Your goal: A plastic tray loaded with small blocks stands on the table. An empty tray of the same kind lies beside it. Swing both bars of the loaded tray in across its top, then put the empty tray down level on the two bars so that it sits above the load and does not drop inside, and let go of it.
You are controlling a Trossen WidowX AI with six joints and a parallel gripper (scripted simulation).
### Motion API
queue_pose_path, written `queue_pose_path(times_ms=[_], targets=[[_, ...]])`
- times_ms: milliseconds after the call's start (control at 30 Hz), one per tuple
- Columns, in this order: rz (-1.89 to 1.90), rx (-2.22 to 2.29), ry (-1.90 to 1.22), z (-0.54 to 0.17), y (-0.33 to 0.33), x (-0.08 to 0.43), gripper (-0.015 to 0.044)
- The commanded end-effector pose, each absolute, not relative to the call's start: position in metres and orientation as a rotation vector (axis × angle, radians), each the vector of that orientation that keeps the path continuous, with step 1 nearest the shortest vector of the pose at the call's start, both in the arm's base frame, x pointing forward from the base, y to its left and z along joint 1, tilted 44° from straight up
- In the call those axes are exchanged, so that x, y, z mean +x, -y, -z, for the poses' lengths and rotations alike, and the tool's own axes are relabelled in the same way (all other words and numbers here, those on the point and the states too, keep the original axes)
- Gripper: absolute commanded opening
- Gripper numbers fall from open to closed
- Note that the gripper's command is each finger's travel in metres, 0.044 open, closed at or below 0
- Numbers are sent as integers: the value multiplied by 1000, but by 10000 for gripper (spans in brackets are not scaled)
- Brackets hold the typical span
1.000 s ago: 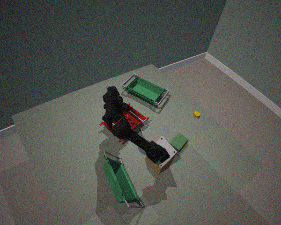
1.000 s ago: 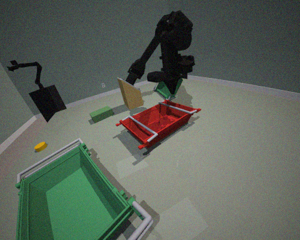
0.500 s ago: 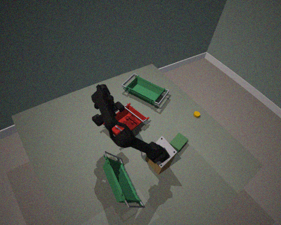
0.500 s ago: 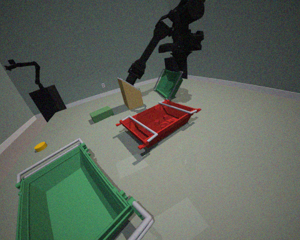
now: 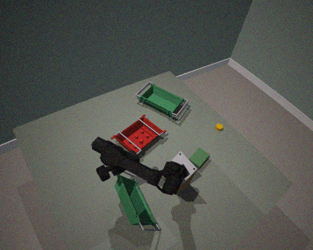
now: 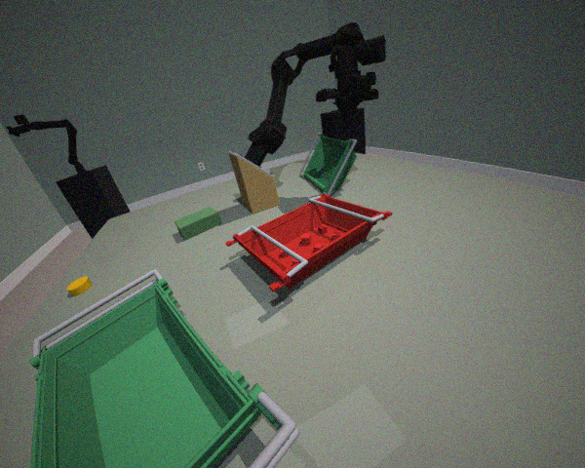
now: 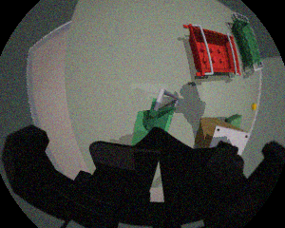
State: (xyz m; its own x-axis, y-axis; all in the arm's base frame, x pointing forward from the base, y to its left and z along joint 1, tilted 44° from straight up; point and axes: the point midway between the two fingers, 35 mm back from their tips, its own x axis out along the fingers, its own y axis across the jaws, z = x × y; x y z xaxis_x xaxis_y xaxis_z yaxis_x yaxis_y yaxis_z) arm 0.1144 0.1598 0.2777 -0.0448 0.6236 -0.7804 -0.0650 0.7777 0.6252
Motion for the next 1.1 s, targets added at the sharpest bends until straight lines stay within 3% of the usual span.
queue_pose_path(times_ms=[0, 200, 1067], targets=[[-575, 512, -1538, -280, -149, 68, 0], [-582, 598, -1568, -277, -121, 8, 0], [-570, 609, -1589, -247, -149, 11, 0]])
